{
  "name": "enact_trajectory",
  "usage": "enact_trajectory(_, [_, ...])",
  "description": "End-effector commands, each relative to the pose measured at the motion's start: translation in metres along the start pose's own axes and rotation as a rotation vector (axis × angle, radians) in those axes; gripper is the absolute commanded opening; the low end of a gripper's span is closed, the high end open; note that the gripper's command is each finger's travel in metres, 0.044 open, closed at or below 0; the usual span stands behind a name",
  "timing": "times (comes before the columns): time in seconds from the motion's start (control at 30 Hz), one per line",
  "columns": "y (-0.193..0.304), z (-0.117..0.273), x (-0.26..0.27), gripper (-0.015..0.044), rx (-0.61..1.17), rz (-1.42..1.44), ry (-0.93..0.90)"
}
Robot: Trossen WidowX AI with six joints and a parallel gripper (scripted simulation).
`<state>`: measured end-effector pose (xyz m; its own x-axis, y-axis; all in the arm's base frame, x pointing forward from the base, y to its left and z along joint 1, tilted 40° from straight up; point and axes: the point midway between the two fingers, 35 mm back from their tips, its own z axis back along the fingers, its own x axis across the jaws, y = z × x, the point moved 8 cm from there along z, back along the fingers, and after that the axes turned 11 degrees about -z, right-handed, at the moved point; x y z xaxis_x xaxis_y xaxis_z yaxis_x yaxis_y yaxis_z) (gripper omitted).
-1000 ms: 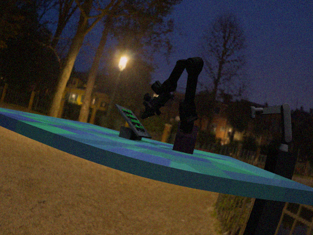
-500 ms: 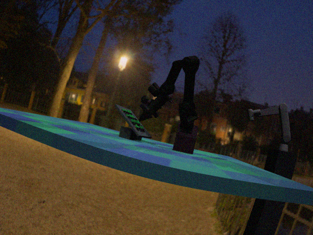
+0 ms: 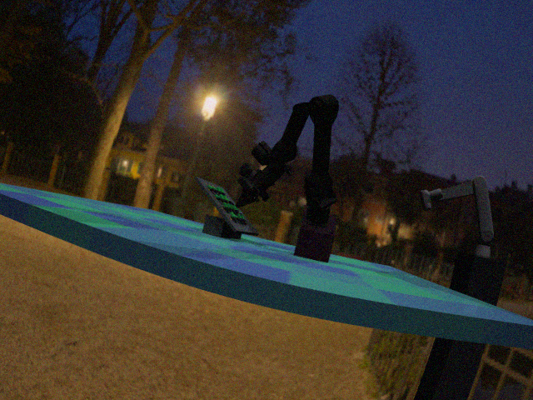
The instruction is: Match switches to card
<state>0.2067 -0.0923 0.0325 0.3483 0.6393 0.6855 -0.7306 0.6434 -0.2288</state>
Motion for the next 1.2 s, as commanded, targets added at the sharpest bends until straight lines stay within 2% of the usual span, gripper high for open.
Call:
enact_trajectory(0.0, [0.0001, -0.0002, -0.0003, 0.0, -0.001, -0.004, 0.003])
enact_trajectory(1.17, [0.0, -0.0045, -0.0003, 0.0, -0.001, -0.004, 0.003])
